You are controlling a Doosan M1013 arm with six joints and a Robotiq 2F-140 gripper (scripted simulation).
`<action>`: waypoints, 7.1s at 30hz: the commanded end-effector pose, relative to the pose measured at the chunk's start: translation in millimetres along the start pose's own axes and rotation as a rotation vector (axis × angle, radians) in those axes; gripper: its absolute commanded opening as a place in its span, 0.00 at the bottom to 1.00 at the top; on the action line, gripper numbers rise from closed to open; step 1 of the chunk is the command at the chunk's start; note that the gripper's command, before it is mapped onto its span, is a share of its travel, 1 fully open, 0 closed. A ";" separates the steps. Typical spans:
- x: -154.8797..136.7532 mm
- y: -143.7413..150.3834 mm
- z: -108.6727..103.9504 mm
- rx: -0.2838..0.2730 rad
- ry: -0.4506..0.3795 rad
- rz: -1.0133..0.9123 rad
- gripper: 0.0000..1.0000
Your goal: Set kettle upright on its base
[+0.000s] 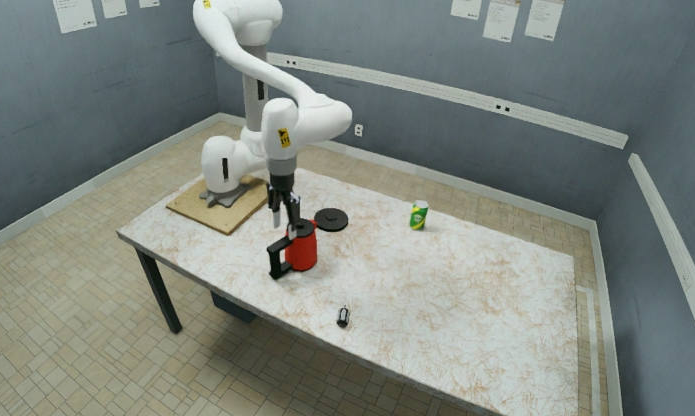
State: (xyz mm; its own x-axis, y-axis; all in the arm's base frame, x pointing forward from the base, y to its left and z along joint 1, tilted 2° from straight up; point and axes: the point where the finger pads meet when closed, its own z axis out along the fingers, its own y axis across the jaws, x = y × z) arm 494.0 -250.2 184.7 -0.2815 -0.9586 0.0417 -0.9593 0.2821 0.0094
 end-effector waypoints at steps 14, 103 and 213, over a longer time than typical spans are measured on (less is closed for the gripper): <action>0.0 -0.6 24.9 0.002 0.000 0.000 0.52; 0.0 -0.7 73.9 0.002 0.000 0.000 0.52; 0.0 -0.7 51.4 0.002 0.000 0.000 0.10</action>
State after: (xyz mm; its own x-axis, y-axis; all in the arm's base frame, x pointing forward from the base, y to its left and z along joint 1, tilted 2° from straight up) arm 493.3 -252.3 132.5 -0.2816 -0.9586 0.0418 -0.9593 0.2821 0.0086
